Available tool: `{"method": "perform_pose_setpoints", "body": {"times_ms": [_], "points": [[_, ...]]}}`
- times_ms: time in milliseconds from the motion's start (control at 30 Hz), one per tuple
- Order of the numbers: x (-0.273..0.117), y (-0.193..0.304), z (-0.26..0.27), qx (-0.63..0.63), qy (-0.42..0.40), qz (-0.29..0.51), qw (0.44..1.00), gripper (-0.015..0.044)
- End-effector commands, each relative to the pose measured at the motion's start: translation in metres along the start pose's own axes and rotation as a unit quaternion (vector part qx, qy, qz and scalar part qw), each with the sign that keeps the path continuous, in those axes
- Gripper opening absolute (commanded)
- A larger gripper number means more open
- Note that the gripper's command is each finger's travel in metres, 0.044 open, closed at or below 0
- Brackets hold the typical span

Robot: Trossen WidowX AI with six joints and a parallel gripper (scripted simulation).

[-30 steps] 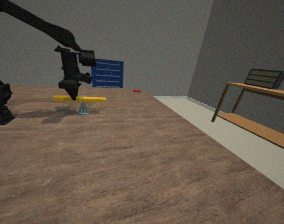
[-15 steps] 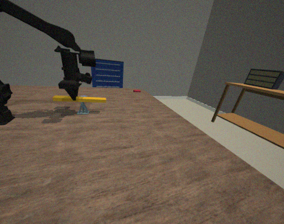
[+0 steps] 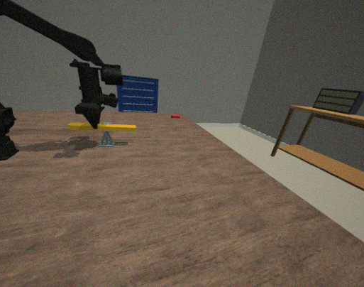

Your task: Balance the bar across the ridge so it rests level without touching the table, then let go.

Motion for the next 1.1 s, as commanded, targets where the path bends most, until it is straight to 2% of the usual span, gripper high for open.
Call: {"method": "perform_pose_setpoints", "body": {"times_ms": [0, 1067], "points": [[0.001, -0.0001, 0.0002, 0.001, 0.0, 0.0, 1.0, 0.0], [0.0037, 0.0005, 0.0001, 0.001, 0.0, 0.0, 1.0, 0.0]]}}
Point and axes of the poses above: the point midway between the two fingers, 35 mm back from their tips, its own x axis out along the fingers, its own z axis across the jaws, y = z × x, the point moved 8 cm from there along -x, back along the fingers
